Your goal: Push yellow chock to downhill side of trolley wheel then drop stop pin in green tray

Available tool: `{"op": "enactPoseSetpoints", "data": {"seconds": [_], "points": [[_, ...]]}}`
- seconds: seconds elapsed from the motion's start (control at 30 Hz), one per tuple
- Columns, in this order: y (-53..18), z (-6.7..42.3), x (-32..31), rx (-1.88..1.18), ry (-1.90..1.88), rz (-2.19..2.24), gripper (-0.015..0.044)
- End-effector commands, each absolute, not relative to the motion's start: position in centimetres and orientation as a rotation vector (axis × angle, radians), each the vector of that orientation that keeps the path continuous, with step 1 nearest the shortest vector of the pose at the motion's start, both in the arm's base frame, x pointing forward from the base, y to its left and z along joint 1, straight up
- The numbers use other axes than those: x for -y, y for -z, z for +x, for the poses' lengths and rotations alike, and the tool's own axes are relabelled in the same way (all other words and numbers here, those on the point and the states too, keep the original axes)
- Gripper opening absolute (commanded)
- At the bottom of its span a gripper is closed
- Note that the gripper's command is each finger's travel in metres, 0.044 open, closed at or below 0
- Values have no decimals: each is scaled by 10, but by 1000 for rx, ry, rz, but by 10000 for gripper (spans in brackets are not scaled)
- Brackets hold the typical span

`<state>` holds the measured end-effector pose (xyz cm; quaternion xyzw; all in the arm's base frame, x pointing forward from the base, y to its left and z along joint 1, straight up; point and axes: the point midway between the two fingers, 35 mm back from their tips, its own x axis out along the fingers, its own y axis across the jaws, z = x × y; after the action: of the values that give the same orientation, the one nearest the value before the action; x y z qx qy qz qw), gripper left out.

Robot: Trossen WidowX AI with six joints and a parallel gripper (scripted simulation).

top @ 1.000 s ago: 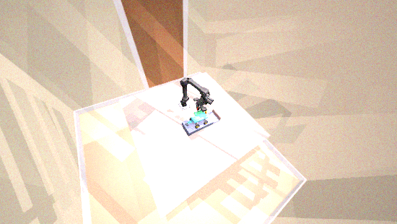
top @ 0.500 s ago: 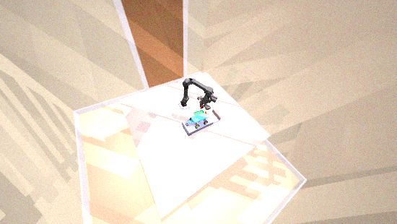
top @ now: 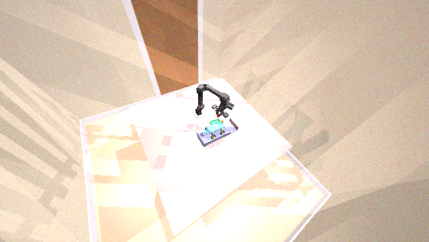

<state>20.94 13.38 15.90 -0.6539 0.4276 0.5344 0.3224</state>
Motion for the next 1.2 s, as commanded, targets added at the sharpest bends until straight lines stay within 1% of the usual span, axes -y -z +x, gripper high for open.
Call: {"op": "enactPoseSetpoints", "data": {"seconds": [0.0,0.67,1.07,1.17], "points": [[-157,208,-132,-1048,-1500,-1772,0],[-157,209,-128,-489,-1974,-2065,0],[-158,210,-126,-49,-2175,-2220,0],[-159,210,-125,11,-2194,-2238,0]]}}
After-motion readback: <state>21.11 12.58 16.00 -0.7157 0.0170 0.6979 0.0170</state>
